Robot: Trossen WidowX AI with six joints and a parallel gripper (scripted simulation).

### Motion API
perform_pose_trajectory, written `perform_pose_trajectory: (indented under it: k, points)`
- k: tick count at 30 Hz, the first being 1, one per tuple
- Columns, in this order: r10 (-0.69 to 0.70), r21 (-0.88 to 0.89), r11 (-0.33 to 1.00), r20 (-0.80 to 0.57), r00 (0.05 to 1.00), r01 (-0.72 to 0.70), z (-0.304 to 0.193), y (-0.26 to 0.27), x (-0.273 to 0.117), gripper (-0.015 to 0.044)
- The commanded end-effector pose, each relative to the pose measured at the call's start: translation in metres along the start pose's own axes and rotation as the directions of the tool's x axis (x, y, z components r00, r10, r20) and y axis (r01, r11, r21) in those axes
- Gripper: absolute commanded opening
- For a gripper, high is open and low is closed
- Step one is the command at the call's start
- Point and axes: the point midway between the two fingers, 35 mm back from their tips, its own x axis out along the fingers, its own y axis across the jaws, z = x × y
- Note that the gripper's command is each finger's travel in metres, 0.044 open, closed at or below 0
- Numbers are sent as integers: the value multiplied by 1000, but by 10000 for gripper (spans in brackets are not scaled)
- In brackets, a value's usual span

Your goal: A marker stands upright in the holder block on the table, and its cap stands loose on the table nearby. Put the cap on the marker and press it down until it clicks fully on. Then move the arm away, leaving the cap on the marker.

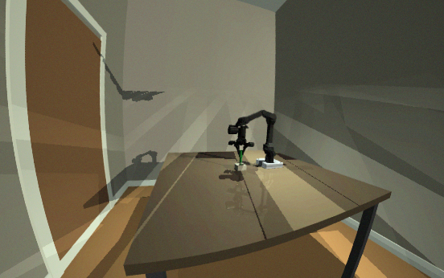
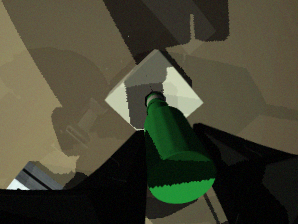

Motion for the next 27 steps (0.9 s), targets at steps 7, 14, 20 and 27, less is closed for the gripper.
perform_pose_trajectory:
  k: [7,14,20,27]
  points:
    - [4,-6,1000,-9,1000,-4,-1,0,18,0]
    - [4,-6,1000,-9,1000,-4,-2,1,29,0]
    - [4,-6,1000,-9,1000,-4,-2,1,35,0]
    - [4,-6,1000,-9,1000,-4,-2,1,35,0]
